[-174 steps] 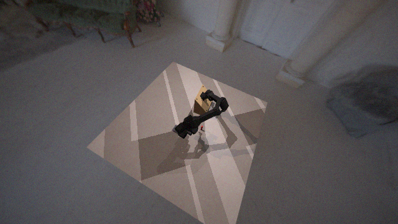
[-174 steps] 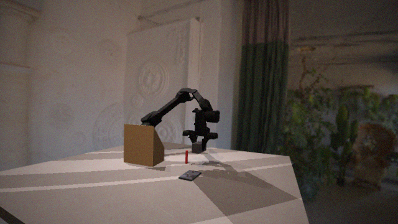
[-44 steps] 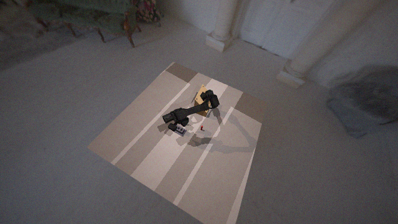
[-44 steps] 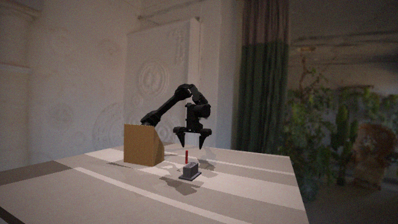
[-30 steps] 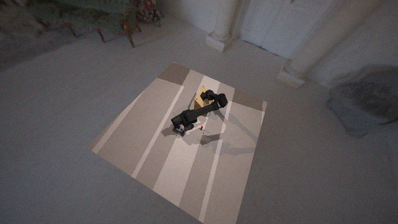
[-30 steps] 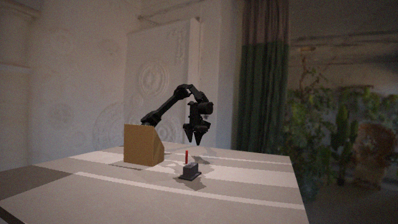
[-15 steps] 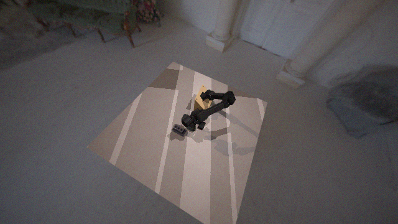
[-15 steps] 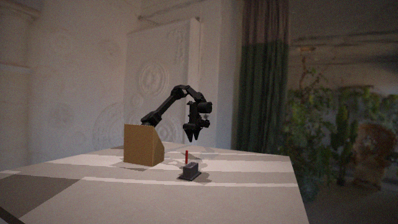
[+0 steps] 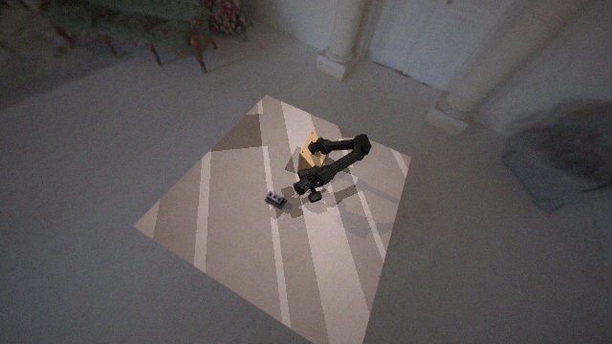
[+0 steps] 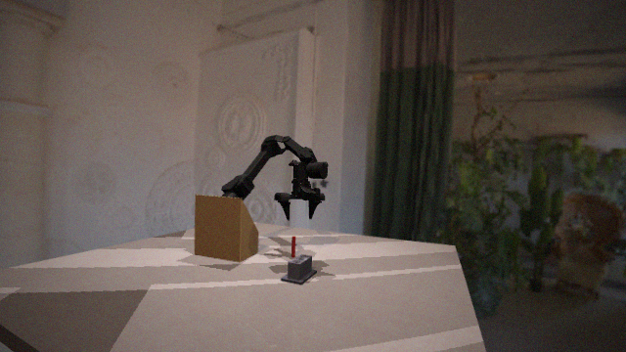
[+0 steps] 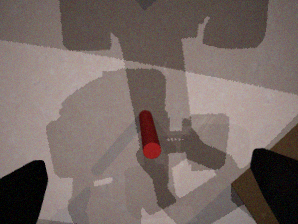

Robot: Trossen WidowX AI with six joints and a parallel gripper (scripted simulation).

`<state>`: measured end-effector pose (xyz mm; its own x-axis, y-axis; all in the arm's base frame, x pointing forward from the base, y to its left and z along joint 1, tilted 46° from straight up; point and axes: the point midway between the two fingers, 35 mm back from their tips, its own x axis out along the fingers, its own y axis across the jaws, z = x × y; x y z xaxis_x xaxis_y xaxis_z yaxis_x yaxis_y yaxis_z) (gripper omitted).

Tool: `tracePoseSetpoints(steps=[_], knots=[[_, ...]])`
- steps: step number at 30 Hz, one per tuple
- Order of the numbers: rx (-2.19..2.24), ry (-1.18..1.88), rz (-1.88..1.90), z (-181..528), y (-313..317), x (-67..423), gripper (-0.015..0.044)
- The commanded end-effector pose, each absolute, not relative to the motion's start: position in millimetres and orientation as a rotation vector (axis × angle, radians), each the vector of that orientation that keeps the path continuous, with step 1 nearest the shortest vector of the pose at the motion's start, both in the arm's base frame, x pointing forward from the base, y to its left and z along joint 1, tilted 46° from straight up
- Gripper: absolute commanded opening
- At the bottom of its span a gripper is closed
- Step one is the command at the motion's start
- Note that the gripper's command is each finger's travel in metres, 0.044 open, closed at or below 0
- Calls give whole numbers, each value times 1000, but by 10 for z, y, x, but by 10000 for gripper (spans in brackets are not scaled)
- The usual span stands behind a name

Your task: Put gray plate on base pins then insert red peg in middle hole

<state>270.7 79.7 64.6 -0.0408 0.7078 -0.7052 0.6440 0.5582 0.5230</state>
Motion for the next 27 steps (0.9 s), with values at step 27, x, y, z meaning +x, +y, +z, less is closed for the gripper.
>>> tracePoseSetpoints(steps=[27], knots=[[1419, 1827, -274, 382, 1290, 2386, 440]])
